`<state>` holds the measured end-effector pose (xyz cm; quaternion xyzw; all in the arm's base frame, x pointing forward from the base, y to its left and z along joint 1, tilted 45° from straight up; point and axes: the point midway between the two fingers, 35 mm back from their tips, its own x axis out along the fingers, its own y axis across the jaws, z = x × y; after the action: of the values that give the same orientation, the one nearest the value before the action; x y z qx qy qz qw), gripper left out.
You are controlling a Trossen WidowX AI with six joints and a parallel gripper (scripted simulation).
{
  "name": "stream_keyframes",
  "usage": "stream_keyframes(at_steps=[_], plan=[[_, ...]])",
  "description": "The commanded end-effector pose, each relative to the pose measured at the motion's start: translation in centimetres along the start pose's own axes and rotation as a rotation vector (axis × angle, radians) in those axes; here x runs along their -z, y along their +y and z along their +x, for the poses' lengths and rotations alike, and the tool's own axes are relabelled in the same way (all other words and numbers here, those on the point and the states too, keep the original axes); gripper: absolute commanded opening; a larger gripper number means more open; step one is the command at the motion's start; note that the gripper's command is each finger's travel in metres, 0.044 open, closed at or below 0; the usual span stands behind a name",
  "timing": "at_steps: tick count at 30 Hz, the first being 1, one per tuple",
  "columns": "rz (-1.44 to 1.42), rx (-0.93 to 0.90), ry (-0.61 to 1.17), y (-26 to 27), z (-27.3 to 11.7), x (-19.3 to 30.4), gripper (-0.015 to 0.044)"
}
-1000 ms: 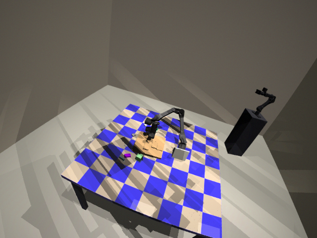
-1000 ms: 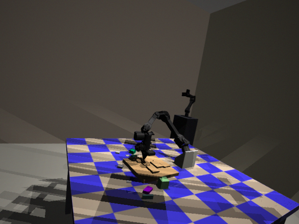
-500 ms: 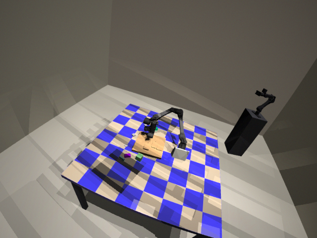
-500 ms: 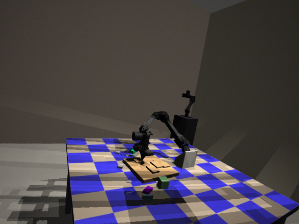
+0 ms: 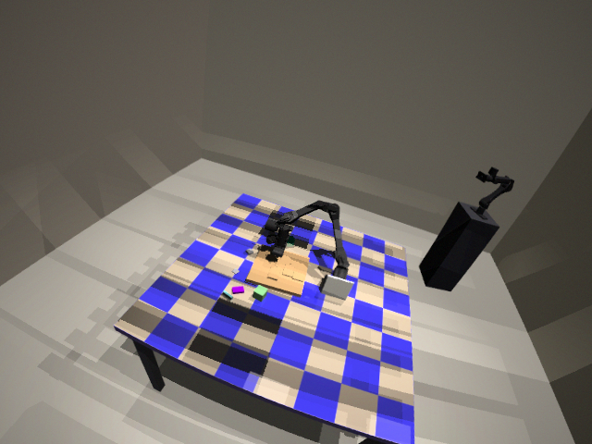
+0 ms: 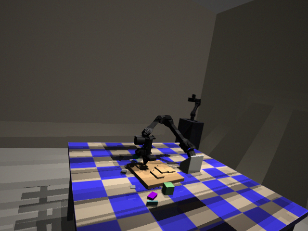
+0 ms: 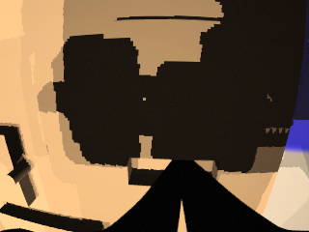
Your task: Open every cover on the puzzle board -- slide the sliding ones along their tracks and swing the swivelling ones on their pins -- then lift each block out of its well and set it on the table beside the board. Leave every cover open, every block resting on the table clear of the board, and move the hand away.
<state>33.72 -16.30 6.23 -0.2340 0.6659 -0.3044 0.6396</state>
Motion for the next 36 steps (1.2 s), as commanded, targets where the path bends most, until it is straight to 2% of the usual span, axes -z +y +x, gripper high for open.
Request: stream_keyframes(at_steps=[1,36], plan=[[0.001,0.003,0.001,0.0,0.1,-0.6,0.0],[0.003,0.003,0.0,0.1,0.1,-4.1,0.0]])
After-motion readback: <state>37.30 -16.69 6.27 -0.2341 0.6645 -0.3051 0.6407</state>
